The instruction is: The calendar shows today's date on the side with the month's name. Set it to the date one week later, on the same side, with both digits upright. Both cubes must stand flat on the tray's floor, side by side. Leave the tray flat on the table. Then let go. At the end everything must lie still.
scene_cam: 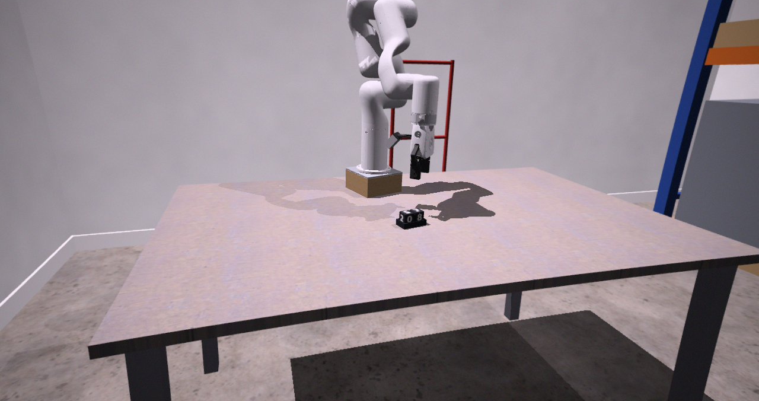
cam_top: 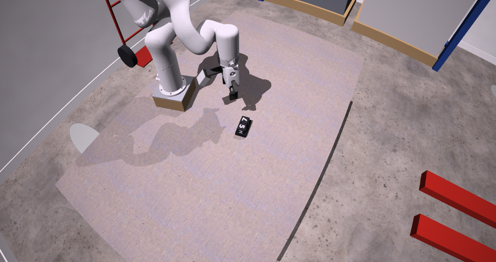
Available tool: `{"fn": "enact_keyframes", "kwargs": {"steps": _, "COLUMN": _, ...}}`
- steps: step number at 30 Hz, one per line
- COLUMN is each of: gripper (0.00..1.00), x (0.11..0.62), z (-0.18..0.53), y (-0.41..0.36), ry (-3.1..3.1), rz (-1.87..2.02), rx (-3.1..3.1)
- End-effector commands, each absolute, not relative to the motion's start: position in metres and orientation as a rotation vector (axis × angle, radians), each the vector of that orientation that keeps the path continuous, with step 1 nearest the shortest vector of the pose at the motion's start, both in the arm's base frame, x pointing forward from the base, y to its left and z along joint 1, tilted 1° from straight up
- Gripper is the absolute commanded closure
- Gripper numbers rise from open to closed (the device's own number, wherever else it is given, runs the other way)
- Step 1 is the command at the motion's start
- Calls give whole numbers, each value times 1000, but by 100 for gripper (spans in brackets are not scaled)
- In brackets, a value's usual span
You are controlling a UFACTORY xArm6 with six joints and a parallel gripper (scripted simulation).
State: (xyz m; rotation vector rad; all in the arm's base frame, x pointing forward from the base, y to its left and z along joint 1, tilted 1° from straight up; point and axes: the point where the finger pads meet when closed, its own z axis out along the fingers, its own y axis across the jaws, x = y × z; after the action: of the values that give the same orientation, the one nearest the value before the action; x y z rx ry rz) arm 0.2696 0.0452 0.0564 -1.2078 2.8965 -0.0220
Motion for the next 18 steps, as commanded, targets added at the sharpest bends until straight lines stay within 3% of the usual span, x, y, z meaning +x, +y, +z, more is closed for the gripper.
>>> {"fn": "enact_keyframes", "kwargs": {"steps": 1, "gripper": 0, "x": 266, "z": 56, "y": 48, "ry": 2811, "rz": -5, "rx": -1381}}
{"fn": "enact_keyframes", "kwargs": {"steps": 18, "gripper": 0, "x": 264, "z": 38, "y": 49, "ry": 2784, "rz": -4, "rx": -1435}}
